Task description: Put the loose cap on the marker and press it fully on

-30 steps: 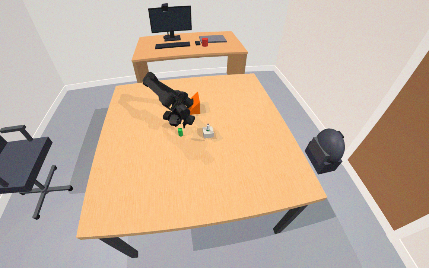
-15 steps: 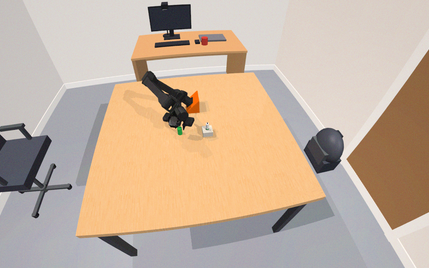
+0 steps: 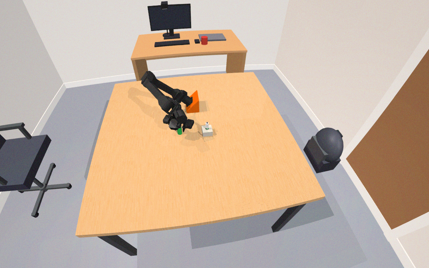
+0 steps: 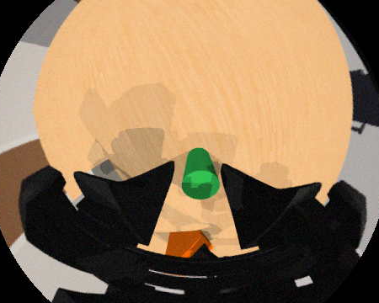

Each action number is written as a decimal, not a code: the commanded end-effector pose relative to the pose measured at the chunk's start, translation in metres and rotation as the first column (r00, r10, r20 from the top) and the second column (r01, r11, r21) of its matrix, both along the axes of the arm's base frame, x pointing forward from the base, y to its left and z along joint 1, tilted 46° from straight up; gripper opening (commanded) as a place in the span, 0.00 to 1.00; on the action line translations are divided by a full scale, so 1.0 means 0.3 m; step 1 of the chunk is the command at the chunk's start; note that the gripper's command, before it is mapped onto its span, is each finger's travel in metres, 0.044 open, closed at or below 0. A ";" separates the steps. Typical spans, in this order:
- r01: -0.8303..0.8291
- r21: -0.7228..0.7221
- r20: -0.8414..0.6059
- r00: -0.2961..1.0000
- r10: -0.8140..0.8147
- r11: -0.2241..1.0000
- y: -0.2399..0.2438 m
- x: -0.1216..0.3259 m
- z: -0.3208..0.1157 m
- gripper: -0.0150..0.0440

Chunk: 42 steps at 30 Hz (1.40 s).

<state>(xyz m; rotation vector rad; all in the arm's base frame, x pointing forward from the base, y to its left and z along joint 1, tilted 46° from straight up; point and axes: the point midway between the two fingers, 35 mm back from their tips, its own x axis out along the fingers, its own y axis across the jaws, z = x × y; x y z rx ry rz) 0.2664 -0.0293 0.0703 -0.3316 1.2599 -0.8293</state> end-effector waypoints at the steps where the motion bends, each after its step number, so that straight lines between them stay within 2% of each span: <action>1: -0.003 -0.007 -0.002 1.000 0.003 1.000 -0.014 -0.002 -0.010 0.68; 5: -0.003 -0.006 -0.002 1.000 0.003 1.000 -0.015 -0.002 -0.010 0.50; 14: -0.003 -0.006 -0.002 1.000 0.003 1.000 -0.013 -0.001 -0.011 0.40; 17: -0.004 -0.005 -0.002 1.000 0.004 1.000 -0.004 -0.001 -0.004 0.26; 42: -0.004 -0.003 -0.004 1.000 0.004 1.000 0.132 -0.017 0.126 0.25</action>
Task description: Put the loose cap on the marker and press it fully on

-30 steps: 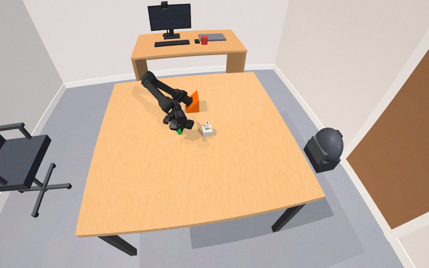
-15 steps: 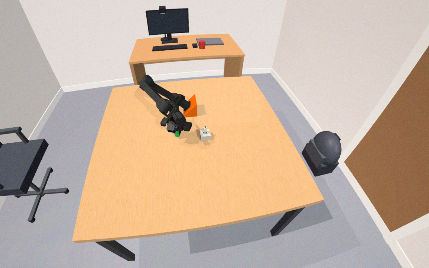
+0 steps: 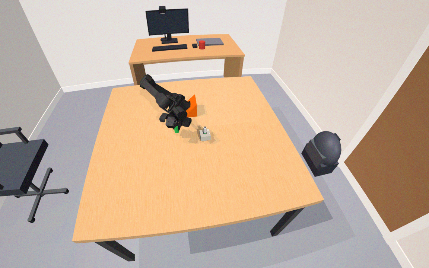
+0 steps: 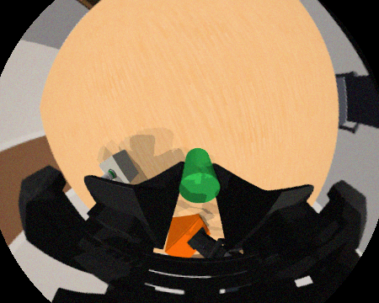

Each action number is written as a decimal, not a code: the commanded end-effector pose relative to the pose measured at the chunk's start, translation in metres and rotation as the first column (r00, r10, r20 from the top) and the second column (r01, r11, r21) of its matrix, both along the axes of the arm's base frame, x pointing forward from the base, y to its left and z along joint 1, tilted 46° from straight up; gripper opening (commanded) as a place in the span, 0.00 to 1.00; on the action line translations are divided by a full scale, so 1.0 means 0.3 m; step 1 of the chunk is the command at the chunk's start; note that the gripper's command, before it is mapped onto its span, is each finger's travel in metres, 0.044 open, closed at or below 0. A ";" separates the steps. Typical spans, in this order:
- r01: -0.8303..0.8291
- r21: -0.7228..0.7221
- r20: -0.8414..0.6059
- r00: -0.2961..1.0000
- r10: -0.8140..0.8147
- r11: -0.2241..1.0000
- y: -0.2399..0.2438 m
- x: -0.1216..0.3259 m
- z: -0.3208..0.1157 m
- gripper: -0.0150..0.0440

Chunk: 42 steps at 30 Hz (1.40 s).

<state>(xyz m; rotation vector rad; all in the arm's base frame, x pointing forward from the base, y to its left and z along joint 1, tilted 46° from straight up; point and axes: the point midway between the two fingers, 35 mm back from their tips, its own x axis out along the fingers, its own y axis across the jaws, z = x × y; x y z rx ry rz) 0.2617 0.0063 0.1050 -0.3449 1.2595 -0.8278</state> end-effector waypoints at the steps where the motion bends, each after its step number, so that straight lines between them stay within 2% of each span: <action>1: 0.004 0.005 0.001 1.000 -0.004 1.000 0.016 -0.001 0.010 0.25; 42: -0.007 0.023 -0.004 1.000 0.007 1.000 0.432 0.050 -0.190 0.25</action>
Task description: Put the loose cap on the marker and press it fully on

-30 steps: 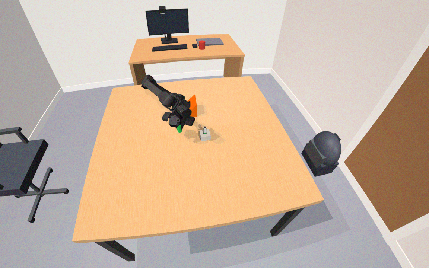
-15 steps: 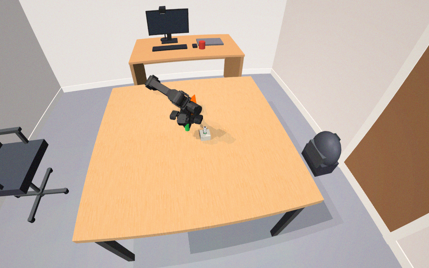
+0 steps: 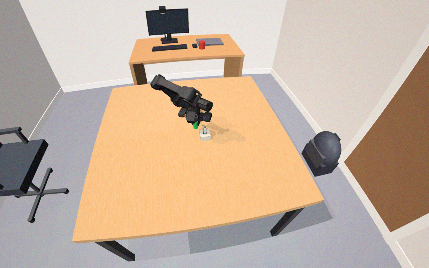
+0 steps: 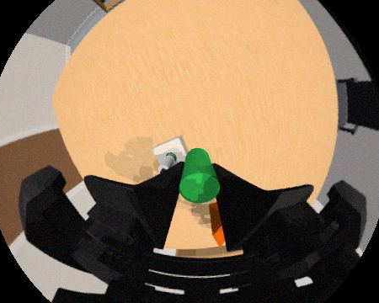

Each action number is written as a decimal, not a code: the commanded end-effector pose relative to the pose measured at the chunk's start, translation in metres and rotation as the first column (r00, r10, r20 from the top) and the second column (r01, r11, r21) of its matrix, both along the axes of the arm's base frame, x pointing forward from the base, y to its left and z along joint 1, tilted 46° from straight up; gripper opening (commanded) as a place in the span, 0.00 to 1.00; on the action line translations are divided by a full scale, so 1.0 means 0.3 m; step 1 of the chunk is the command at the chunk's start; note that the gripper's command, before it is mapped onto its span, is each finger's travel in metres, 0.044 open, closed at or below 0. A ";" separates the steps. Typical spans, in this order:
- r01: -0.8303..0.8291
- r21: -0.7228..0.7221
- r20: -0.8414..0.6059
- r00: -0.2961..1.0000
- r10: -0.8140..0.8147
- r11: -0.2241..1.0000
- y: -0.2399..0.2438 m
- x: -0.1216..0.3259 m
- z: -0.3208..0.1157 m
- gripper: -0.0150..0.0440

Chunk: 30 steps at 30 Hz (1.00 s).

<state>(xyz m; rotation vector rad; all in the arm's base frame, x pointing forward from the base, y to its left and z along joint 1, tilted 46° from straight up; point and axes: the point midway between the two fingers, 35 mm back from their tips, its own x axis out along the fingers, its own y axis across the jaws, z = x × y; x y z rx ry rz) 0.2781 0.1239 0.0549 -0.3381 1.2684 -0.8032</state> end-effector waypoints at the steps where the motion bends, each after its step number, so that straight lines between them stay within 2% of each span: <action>1: 0.007 0.002 0.001 1.000 -0.007 1.000 0.051 -0.007 -0.029 0.25; 13: 0.017 -0.004 0.008 1.000 -0.016 1.000 0.165 -0.036 -0.104 0.25; 30: 0.017 -0.004 0.008 1.000 -0.017 1.000 0.137 -0.032 -0.136 0.25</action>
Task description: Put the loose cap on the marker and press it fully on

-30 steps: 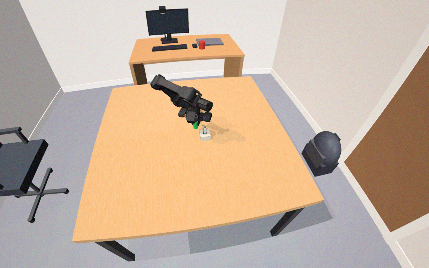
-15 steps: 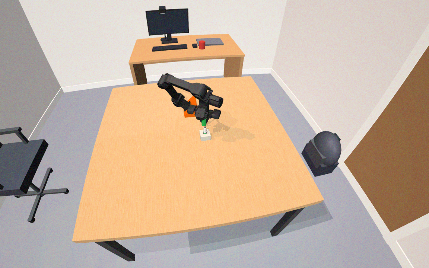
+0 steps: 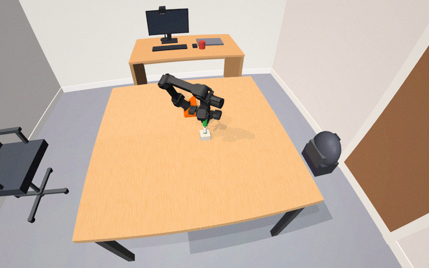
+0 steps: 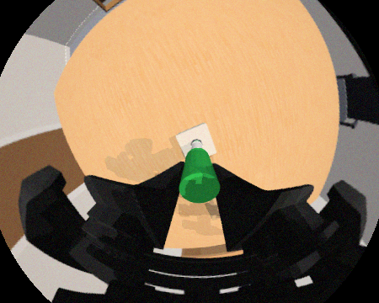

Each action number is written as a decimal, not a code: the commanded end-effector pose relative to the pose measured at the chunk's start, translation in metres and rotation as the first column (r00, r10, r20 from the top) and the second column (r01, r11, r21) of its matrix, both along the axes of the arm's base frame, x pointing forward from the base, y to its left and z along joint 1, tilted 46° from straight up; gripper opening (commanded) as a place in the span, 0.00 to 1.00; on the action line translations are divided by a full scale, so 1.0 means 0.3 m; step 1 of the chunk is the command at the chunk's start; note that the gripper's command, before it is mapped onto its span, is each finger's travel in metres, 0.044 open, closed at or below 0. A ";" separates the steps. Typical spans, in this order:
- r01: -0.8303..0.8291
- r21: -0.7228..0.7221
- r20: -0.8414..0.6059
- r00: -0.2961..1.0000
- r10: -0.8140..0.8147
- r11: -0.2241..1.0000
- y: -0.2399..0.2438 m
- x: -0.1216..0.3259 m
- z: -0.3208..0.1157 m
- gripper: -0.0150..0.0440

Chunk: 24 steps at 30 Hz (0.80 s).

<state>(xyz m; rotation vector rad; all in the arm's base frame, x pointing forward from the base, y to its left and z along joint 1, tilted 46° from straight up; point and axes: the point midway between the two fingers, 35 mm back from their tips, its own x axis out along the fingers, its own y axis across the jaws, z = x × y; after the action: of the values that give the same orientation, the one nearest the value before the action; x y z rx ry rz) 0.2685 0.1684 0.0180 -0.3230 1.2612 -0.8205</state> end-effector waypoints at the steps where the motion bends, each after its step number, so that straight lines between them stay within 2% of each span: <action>1: -0.001 -0.002 -0.004 1.000 0.001 1.000 -0.015 0.001 -0.017 0.25; 24: -0.001 -0.003 -0.003 1.000 0.001 1.000 -0.103 0.010 -0.107 0.25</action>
<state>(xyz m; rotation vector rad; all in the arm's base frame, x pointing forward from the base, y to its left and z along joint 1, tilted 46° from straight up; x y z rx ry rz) 0.2701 0.1444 -0.0070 -0.3222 1.2648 -0.8178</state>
